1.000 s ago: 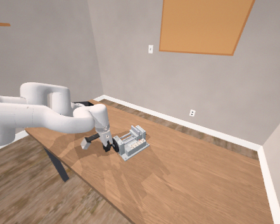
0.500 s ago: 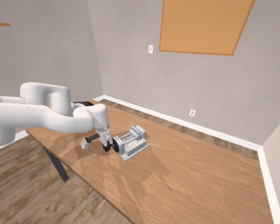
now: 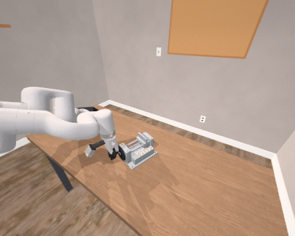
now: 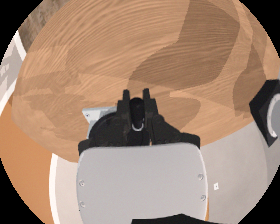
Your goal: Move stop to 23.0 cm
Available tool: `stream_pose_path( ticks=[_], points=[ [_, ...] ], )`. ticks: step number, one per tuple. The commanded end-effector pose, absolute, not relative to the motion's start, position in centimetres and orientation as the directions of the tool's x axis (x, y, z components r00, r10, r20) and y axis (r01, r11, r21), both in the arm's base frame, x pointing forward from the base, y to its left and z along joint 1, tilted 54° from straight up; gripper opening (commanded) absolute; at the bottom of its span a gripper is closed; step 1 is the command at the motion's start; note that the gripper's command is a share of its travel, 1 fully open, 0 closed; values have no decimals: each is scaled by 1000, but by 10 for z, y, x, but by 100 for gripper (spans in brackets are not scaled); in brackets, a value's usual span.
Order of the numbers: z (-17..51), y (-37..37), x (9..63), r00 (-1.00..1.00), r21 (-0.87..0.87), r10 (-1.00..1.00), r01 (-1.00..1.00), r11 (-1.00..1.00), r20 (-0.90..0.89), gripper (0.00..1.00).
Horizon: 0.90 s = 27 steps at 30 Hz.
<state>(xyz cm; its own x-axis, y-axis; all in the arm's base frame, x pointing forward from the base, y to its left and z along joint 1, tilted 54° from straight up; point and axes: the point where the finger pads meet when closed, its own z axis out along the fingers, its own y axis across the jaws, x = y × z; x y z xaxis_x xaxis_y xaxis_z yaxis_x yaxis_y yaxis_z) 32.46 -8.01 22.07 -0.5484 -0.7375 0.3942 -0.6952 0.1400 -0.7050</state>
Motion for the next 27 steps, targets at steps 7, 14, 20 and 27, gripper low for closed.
stream_pose_path(
  ticks=[7,14,20,27],
  points=[
    [222,-78,323,-547,-705,-738,-695,139,394,6],
    [222,-76,321,-547,-705,-738,-695,139,394,6],
    [223,-74,319,-547,-705,-738,-695,139,394,6],
    [225,-72,318,-547,-705,-738,-695,139,394,6]
  ],
)
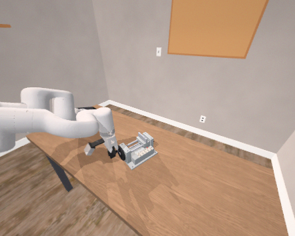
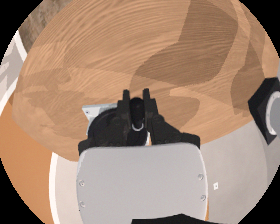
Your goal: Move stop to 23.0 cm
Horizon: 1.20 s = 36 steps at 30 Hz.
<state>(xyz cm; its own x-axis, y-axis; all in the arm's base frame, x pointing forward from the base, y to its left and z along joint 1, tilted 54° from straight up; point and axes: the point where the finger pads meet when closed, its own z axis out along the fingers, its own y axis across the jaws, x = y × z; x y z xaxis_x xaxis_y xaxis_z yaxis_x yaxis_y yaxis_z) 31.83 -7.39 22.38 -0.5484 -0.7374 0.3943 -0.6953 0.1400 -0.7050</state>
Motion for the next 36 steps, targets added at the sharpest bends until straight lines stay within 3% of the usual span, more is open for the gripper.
stream_pose_path(
  ticks=[1,36],
  points=[
    [225,-72,318,-547,-705,-738,-695,139,394,6],
    [251,-54,312,-547,-705,-738,-695,139,394,6]
  ],
)
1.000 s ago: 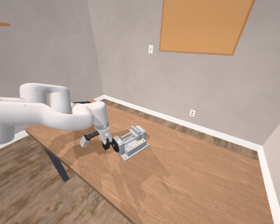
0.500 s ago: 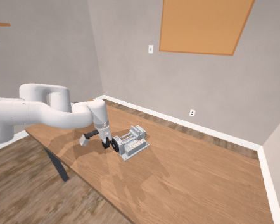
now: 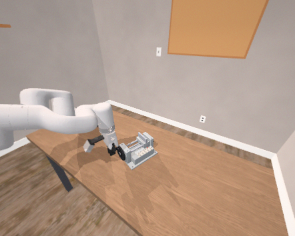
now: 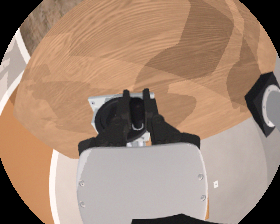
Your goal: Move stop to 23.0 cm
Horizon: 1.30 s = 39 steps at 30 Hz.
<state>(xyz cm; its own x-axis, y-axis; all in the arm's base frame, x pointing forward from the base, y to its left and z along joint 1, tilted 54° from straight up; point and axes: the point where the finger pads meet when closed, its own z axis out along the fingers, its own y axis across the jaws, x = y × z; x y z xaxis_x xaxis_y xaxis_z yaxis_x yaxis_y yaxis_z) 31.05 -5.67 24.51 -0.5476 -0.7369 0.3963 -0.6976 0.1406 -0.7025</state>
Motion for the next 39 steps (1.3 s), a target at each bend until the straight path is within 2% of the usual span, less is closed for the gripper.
stream_pose_path(
  ticks=[1,24,39],
  points=[
    [252,-54,312,-547,-705,-738,-695,139,394,6],
    [280,-60,340,-547,-705,-738,-695,139,394,6],
    [274,-78,360,-547,-705,-738,-695,139,394,6]
  ],
)
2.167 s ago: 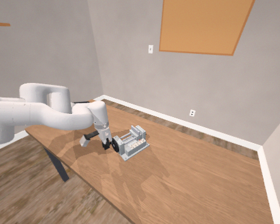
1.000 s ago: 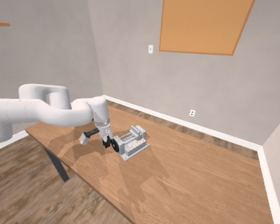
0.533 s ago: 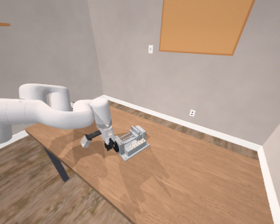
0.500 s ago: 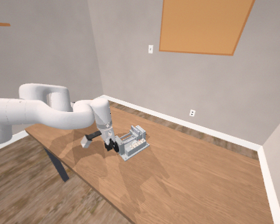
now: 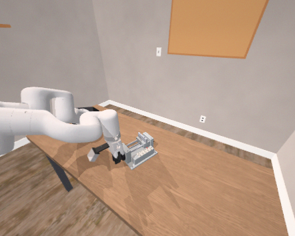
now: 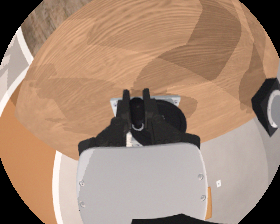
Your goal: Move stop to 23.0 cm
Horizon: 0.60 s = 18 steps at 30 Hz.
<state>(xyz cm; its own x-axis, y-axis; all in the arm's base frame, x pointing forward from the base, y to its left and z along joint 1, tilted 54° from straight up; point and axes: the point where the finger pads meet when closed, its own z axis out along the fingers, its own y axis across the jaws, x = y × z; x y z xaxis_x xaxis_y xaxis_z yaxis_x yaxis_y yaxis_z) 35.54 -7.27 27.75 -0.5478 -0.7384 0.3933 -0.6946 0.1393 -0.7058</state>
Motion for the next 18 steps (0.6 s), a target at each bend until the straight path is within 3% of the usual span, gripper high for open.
stream_pose_path(
  ticks=[1,18],
  points=[
    [272,-79,361,-547,-705,-738,-695,139,394,6],
    [241,-96,361,-547,-705,-738,-695,139,394,6]
  ],
)
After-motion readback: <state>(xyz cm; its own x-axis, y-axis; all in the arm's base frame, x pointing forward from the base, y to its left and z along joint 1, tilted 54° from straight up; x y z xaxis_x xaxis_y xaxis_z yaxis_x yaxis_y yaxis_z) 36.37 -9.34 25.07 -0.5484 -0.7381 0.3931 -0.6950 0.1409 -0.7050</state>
